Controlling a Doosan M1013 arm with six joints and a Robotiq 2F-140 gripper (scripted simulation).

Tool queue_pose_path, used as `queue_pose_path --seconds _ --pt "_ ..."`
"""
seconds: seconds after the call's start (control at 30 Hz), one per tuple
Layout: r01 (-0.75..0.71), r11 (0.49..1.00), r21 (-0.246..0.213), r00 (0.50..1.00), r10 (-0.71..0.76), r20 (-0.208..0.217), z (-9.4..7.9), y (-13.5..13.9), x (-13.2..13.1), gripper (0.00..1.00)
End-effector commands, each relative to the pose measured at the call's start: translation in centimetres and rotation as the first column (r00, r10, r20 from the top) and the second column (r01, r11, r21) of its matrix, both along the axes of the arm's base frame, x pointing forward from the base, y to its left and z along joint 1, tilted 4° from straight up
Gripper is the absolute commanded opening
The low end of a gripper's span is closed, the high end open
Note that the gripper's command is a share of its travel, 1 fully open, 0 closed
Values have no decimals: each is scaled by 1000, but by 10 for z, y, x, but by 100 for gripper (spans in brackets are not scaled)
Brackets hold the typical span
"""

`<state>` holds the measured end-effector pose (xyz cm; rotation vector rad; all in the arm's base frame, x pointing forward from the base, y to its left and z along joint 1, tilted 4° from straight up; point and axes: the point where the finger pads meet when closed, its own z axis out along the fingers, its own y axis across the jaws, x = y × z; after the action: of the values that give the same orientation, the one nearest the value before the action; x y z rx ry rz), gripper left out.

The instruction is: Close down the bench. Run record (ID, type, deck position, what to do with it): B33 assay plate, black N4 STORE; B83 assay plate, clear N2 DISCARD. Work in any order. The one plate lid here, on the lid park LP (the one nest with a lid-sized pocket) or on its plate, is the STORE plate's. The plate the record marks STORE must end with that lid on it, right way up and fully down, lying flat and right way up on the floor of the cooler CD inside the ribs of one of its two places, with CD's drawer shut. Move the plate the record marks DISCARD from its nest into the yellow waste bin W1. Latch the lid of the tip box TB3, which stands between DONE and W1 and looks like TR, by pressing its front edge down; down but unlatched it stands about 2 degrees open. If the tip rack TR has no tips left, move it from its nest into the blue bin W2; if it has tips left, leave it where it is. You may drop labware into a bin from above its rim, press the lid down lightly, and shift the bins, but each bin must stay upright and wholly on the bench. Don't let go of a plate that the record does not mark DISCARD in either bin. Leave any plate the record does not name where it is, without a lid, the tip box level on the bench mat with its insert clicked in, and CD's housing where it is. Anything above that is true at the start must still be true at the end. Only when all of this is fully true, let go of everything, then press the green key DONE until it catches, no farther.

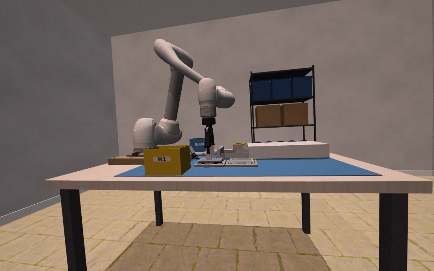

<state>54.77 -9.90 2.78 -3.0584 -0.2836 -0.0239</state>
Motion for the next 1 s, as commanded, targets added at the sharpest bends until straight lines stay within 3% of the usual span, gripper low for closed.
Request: queue_pose_path --seconds 0.0,0.97 --pt "0 1000 0 1000 0 0 5 0 0 66" --pt "0 1000 0 1000 0 0 38 -3 0 66"
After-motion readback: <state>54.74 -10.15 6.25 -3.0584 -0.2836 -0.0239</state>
